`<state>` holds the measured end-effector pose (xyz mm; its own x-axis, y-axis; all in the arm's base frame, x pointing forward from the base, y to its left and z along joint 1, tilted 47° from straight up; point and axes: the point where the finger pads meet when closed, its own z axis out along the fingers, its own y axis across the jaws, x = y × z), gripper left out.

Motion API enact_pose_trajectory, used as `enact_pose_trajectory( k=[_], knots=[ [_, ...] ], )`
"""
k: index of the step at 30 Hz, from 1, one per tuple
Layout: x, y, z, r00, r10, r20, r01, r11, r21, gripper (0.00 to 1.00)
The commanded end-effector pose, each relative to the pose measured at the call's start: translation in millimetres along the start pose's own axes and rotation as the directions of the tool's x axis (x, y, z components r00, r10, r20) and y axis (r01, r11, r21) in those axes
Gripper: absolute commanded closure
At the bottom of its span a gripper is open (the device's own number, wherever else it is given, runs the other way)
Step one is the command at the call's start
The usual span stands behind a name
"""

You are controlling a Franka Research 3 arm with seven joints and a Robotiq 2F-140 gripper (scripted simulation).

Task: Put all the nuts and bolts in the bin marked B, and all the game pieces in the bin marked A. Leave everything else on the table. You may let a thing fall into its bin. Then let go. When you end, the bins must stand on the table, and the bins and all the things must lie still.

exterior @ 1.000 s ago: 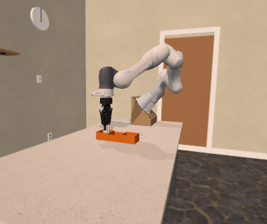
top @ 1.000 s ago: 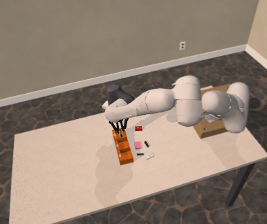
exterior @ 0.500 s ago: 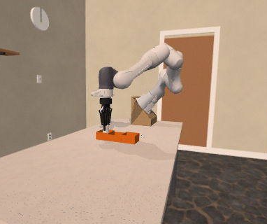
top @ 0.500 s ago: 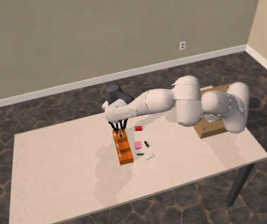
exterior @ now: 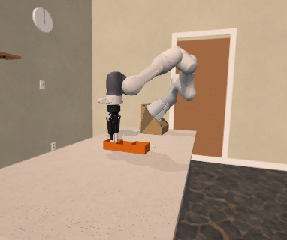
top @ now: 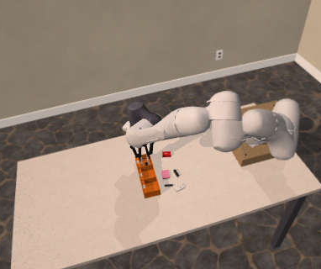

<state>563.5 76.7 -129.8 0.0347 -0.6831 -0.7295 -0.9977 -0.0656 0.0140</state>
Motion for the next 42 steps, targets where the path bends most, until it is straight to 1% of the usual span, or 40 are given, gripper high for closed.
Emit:
enact_pose_trajectory(
  k=[1,12,27,29,33,34,42],
  knots=[
    [-0.9,-1.0,0.5,1.000,-0.002,0.002,0.002,1.000,0.003,0.81],
    [-0.9,-0.9,-8.8,1.000,-0.002,0.002,0.002,1.000,0.003,0.81],
    [-0.8,-0.9,-28.8,1.000,-0.002,0.002,0.002,1.000,0.003,0.81],
    [-0.8,-0.9,-28.8,1.000,-0.002,0.002,0.002,1.000,0.003,0.81],
    [-0.8,-0.8,-48.8,1.000,-0.002,0.002,0.002,1.000,0.003,0.81],
    [-0.8,-0.8,-50.9,1.000,-0.002,0.002,0.002,1.000,0.003,0.81],
    [-0.8,-0.8,-50.9,1.000,-0.002,0.002,0.002,1.000,0.003,0.81]
  ],
)
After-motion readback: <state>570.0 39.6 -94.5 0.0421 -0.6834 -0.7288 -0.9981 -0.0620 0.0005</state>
